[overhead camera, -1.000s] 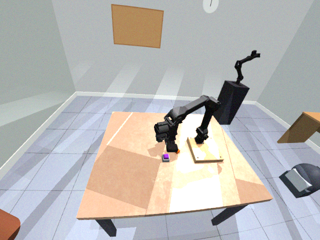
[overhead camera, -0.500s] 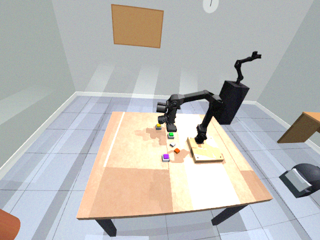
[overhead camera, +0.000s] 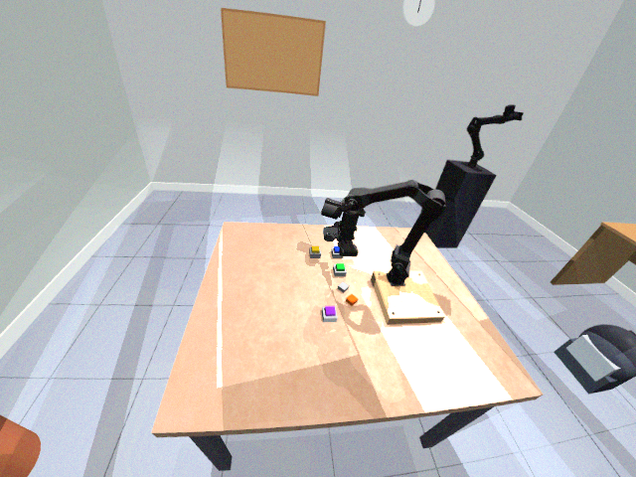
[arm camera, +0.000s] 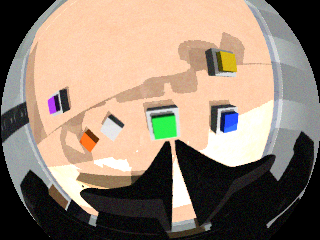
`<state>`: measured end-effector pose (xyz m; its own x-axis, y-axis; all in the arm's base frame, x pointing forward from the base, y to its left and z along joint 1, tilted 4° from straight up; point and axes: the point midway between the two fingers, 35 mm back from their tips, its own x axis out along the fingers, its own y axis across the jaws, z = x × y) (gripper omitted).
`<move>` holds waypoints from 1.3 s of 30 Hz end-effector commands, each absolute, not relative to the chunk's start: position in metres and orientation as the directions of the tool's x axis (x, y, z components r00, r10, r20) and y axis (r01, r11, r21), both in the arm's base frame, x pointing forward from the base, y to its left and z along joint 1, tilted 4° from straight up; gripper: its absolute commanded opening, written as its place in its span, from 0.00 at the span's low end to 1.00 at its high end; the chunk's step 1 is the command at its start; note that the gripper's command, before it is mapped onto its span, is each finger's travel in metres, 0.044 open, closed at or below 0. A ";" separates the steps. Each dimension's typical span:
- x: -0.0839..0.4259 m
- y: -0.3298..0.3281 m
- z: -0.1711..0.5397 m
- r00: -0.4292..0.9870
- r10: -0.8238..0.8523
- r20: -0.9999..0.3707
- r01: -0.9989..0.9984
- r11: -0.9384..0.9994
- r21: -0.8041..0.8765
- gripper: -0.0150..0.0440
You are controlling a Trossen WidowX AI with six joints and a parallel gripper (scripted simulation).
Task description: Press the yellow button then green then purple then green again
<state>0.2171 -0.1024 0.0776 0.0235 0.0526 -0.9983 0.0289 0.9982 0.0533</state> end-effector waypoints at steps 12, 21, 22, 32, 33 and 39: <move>0.210 -0.098 0.034 0.000 0.064 -0.998 0.024 0.998 0.064 0.29; 0.210 -0.097 0.019 0.000 0.064 -0.998 0.024 0.998 0.064 0.29; 0.210 -0.097 0.018 0.000 0.064 -0.998 0.024 0.998 0.064 0.29; 0.210 -0.096 0.011 0.000 0.064 -0.998 0.024 0.998 0.064 0.29; 0.210 -0.096 0.011 0.000 0.064 -0.998 0.024 0.998 0.064 0.29; 0.210 -0.096 0.011 0.000 0.064 -0.998 0.024 0.998 0.064 0.29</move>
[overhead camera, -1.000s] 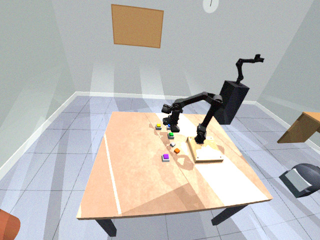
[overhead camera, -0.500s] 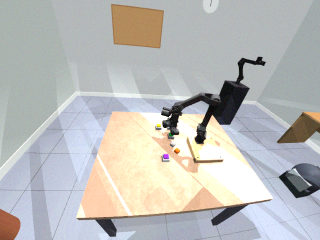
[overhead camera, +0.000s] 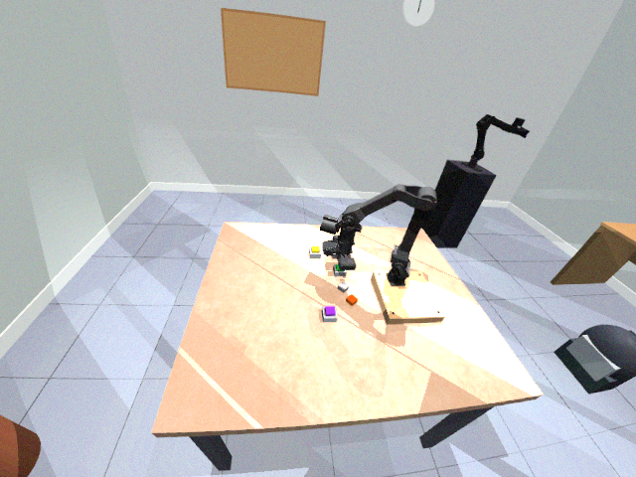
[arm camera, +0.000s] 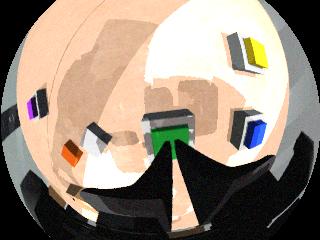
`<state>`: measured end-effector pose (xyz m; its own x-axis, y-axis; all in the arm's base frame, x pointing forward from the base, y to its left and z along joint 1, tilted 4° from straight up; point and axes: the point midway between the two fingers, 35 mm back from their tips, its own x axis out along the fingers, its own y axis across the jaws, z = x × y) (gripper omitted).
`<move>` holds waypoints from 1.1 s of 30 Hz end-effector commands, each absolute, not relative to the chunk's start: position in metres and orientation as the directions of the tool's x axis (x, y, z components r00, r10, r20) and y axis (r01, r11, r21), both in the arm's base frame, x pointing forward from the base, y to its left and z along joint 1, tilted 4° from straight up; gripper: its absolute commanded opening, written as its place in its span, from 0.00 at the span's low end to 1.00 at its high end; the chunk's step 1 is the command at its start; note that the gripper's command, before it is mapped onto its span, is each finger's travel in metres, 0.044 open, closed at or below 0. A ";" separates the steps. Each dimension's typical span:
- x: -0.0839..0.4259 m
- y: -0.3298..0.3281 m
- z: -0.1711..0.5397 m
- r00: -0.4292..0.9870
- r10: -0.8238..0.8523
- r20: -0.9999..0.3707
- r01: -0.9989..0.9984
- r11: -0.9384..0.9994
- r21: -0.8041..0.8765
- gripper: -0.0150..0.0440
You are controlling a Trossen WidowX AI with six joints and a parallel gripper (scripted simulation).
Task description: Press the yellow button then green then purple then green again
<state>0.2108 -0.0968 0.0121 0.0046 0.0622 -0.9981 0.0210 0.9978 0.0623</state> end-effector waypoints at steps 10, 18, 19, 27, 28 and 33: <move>0.211 -0.098 0.022 0.003 0.063 -0.998 0.022 0.998 0.063 0.29; 0.212 -0.096 0.045 0.001 0.062 -0.998 0.024 0.998 0.062 0.38; 0.216 -0.092 0.047 0.003 0.059 -0.998 0.024 0.998 0.059 0.42; 0.259 -0.026 0.070 0.036 0.036 -0.999 0.020 0.999 0.037 0.78; 0.263 -0.015 0.074 0.035 0.039 -0.999 0.020 0.999 0.040 0.82; 0.276 0.050 0.092 0.031 0.057 -0.998 0.021 0.998 0.057 0.93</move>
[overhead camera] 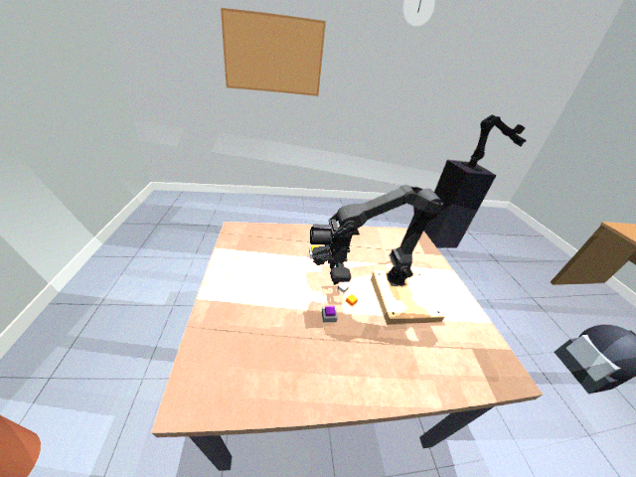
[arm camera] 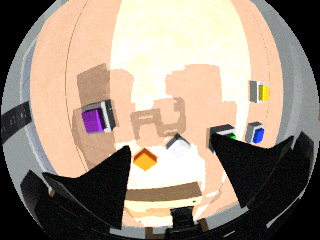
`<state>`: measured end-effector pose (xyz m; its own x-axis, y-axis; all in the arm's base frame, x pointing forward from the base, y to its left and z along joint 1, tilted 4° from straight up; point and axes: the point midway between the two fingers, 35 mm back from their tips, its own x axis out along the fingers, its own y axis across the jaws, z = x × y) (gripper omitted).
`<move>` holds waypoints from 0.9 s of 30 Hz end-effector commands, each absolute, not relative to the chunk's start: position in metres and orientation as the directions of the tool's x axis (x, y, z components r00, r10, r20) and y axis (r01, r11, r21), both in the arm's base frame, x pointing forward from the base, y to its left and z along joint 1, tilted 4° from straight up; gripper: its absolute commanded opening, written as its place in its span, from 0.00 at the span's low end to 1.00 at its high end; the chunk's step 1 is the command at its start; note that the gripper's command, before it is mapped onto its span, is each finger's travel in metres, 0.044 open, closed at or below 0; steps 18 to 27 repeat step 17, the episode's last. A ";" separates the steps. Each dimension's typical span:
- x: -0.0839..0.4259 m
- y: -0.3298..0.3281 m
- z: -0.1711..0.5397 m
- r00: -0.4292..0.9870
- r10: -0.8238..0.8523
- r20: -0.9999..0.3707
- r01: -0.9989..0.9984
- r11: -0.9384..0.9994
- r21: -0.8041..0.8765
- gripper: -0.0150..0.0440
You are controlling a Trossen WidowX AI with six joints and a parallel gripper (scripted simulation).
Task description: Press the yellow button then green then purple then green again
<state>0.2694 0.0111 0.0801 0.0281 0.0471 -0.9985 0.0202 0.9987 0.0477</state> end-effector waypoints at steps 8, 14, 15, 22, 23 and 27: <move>0.260 0.159 0.121 0.011 0.082 -0.997 0.023 0.996 0.082 0.93; 0.248 0.186 0.129 0.004 0.087 -0.996 0.024 0.996 0.087 0.93; 0.248 0.186 0.129 0.004 0.087 -0.996 0.024 0.996 0.087 0.93; 0.248 0.186 0.129 0.004 0.087 -0.996 0.024 0.996 0.087 0.93; 0.248 0.186 0.129 0.004 0.087 -0.996 0.024 0.996 0.087 0.93; 0.248 0.186 0.129 0.004 0.087 -0.996 0.024 0.996 0.087 0.93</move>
